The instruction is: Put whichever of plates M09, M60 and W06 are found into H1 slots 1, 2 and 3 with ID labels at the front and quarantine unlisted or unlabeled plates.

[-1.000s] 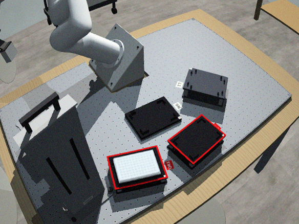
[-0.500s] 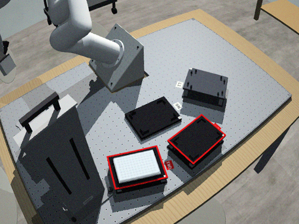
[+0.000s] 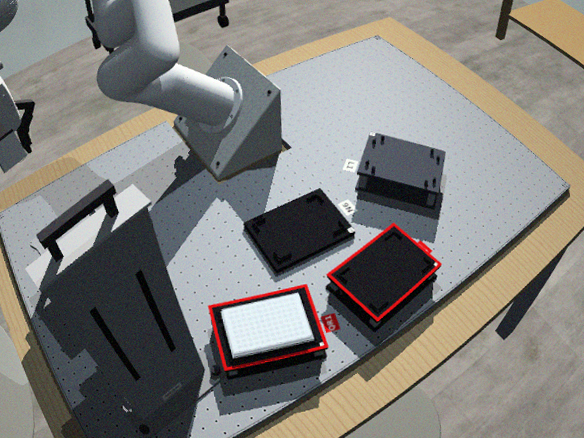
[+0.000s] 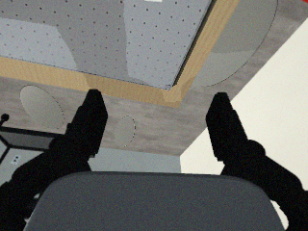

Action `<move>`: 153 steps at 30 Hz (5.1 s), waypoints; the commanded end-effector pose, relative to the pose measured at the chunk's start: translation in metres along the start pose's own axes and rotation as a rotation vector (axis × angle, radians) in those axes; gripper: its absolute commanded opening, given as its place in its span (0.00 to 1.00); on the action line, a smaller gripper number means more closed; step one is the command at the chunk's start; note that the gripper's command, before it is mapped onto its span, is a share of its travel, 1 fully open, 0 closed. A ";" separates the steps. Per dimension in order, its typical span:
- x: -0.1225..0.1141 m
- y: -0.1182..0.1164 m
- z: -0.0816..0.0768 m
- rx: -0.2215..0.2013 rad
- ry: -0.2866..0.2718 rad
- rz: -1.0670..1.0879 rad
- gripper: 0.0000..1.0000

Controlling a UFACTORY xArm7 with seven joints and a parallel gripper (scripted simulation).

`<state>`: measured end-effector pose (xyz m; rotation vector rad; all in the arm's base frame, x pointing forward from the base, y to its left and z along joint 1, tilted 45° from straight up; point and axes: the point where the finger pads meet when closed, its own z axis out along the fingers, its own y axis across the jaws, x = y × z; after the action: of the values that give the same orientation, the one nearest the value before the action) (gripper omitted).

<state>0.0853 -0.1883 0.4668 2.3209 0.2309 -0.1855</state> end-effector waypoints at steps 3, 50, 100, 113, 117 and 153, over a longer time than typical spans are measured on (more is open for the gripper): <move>0.008 -0.002 0.005 0.024 0.031 0.058 1.00; 0.005 -0.001 -0.071 0.024 0.031 0.058 1.00; 0.001 0.003 -0.218 0.024 0.031 0.057 1.00; 0.000 0.003 -0.239 0.024 0.031 0.057 1.00; 0.000 0.003 -0.239 0.024 0.031 0.057 1.00; 0.002 0.002 -0.193 0.024 0.031 0.057 1.00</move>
<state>0.0997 -0.0461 0.6035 2.3558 0.1777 -0.1269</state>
